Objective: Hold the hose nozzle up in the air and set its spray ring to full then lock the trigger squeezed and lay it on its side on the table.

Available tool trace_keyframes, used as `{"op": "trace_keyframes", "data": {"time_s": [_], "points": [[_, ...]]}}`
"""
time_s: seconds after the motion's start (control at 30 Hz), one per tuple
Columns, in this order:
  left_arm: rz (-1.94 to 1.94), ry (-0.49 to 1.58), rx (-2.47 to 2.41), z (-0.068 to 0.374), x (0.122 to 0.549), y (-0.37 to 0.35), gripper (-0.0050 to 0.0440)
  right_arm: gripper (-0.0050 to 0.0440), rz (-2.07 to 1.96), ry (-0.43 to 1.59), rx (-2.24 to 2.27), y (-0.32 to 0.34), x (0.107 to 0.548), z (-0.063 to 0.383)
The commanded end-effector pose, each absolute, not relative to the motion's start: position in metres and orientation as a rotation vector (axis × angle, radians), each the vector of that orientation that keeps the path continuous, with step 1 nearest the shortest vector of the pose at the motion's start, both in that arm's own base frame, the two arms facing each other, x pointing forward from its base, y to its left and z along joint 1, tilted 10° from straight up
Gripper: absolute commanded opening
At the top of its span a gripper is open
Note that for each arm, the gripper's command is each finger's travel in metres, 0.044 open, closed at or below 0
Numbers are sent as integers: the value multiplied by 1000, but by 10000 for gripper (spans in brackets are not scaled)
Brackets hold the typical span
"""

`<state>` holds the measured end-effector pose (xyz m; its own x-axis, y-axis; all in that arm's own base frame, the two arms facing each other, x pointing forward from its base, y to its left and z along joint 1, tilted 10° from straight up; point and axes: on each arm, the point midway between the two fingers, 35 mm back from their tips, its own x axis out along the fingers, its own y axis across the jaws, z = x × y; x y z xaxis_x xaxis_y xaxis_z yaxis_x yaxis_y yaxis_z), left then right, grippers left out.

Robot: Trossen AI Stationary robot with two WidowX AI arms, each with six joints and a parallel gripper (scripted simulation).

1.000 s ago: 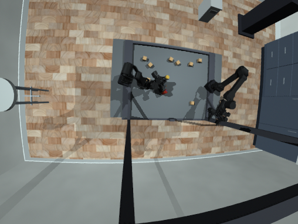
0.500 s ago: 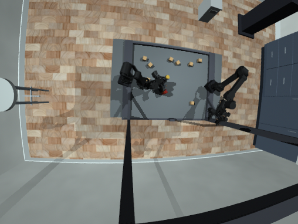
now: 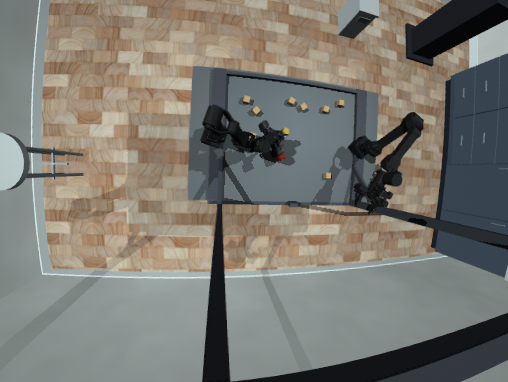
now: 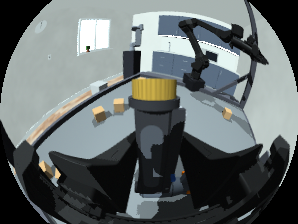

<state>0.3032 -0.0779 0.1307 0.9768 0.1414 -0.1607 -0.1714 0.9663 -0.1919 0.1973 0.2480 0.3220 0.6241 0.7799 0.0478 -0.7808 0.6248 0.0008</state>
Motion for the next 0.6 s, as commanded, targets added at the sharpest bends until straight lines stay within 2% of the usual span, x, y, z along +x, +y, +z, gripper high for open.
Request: {"op": "trace_keyframes", "data": {"time_s": [0.0, 0.57], "points": [[156, 103, -242, 146, 307, -80, 173, 408, 893, -65, 32, 247, 197, 330], [158, 102, -242, 150, 306, -79, 173, 408, 893, -65, 32, 247, 197, 330]]}}
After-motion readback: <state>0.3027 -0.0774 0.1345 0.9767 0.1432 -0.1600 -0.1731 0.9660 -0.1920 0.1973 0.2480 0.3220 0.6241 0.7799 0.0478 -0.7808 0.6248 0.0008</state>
